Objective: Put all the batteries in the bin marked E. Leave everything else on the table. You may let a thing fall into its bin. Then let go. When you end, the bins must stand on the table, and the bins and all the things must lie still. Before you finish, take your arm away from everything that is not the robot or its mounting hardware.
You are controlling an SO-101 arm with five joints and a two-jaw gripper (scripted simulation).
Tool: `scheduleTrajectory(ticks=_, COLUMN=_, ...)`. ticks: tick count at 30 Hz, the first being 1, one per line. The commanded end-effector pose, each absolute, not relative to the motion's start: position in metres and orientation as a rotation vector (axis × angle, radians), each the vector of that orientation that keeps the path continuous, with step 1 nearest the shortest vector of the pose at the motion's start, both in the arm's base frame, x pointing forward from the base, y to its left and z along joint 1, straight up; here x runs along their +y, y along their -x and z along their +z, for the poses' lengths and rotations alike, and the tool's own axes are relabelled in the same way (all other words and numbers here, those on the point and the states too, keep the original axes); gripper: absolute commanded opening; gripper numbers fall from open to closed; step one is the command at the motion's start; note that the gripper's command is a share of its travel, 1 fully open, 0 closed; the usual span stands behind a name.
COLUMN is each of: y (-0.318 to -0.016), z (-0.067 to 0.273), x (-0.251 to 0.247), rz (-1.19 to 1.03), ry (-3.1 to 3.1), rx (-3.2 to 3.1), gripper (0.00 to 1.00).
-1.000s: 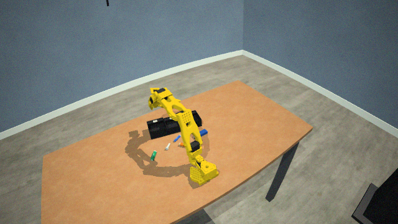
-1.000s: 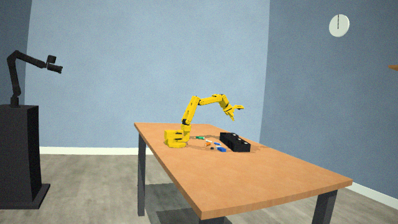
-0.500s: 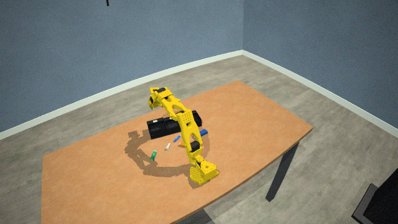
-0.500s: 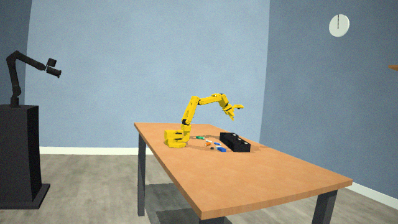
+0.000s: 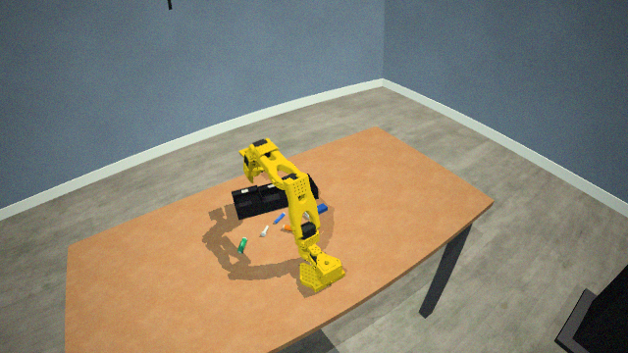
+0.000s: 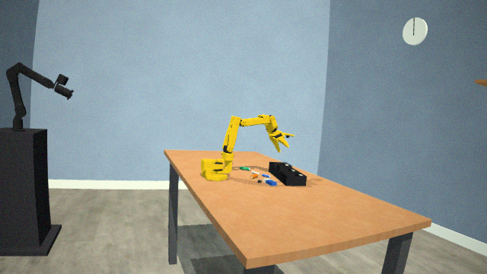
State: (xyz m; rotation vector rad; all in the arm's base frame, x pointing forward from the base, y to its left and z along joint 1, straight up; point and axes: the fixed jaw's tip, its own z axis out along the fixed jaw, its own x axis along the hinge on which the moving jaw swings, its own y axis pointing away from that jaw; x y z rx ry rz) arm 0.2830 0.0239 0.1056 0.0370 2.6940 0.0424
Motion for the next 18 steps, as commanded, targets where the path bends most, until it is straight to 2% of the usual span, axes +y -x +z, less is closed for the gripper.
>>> scheduleTrajectory(ticks=1, y=-0.264, z=0.113, x=0.016, rz=-0.008, ry=0.113, rx=2.683, gripper=0.68)
scheduleTrajectory(ticks=4, y=-0.248, z=0.105, x=0.010, rz=-0.041, ry=0.239, rx=2.740, gripper=0.61)
scheduleTrajectory(ticks=6, y=-0.248, z=0.105, x=0.010, rz=-0.041, ry=0.239, rx=2.740, gripper=0.61)
scheduleTrajectory(ticks=18, y=-0.184, z=0.078, x=-0.004, rz=-0.072, ry=0.740, rx=2.896, gripper=0.34)
